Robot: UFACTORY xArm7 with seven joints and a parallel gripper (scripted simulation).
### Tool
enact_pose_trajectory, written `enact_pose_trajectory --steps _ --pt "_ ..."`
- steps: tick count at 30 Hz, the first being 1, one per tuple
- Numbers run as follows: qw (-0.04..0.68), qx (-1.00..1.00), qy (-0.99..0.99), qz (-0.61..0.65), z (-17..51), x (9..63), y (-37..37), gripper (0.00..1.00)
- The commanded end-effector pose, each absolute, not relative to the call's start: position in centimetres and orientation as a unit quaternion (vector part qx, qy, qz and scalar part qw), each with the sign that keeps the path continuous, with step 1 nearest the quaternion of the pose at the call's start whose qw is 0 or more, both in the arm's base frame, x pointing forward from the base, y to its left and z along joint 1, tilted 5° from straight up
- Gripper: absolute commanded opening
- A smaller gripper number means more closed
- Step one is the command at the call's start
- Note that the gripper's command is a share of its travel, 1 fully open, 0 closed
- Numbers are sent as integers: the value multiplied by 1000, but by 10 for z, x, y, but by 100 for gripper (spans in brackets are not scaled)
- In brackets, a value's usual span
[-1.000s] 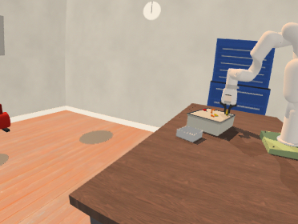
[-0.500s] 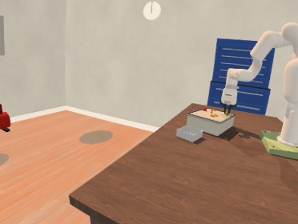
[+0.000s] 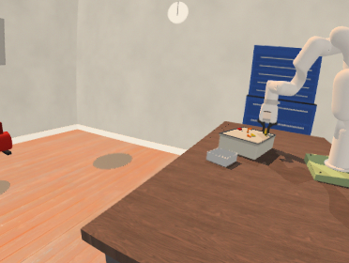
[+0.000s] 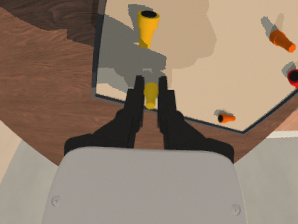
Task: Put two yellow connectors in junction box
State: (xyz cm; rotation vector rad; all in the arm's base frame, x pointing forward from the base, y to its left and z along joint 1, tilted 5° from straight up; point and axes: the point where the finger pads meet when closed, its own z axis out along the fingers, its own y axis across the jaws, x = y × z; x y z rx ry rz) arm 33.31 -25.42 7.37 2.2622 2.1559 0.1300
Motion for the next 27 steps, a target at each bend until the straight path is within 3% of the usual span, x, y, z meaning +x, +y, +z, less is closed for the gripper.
enact_pose_trajectory --steps 1,27 --pt "8 723 689 42 76 334 -255 2" --pt "8 723 689 42 144 329 -258 2"
